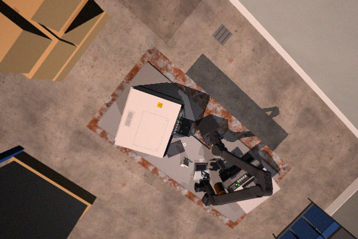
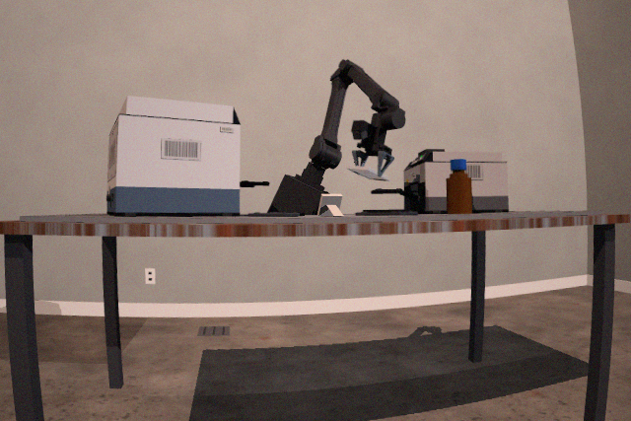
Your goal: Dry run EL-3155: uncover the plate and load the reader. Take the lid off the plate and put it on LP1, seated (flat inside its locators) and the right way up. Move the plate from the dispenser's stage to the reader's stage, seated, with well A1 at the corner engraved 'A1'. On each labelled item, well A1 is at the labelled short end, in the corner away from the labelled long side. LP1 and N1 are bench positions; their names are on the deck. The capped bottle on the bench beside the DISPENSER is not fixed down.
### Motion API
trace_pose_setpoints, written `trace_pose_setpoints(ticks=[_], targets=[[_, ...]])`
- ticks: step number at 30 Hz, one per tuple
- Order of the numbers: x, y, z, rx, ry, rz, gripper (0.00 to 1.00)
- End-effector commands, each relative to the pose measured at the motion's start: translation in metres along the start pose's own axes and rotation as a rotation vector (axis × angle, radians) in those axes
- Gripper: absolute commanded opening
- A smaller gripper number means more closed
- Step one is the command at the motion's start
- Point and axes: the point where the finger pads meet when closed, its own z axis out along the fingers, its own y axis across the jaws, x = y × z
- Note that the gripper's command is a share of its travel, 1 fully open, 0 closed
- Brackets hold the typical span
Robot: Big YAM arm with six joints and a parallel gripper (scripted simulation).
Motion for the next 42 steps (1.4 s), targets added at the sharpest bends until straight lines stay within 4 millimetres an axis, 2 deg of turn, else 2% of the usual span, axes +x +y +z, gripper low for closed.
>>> trace_pose_setpoints(ticks=[1,9,17,23,26,34,42], targets=[[-0.017,0.013,-0.008,-0.017,-0.008,0.031,0.86],[-0.029,0.012,-0.013,-0.016,-0.007,0.082,0.86],[-0.058,0.009,-0.012,-0.03,-0.011,0.105,0.86],[-0.068,-0.002,-0.015,-0.01,0.0,0.18,0.86],[-0.07,-0.001,-0.015,-0.012,-0.005,0.188,0.86],[-0.091,-0.019,-0.008,0.01,0.01,0.218,0.86],[-0.104,-0.022,-0.014,-0.003,0.011,0.273,0.86]])
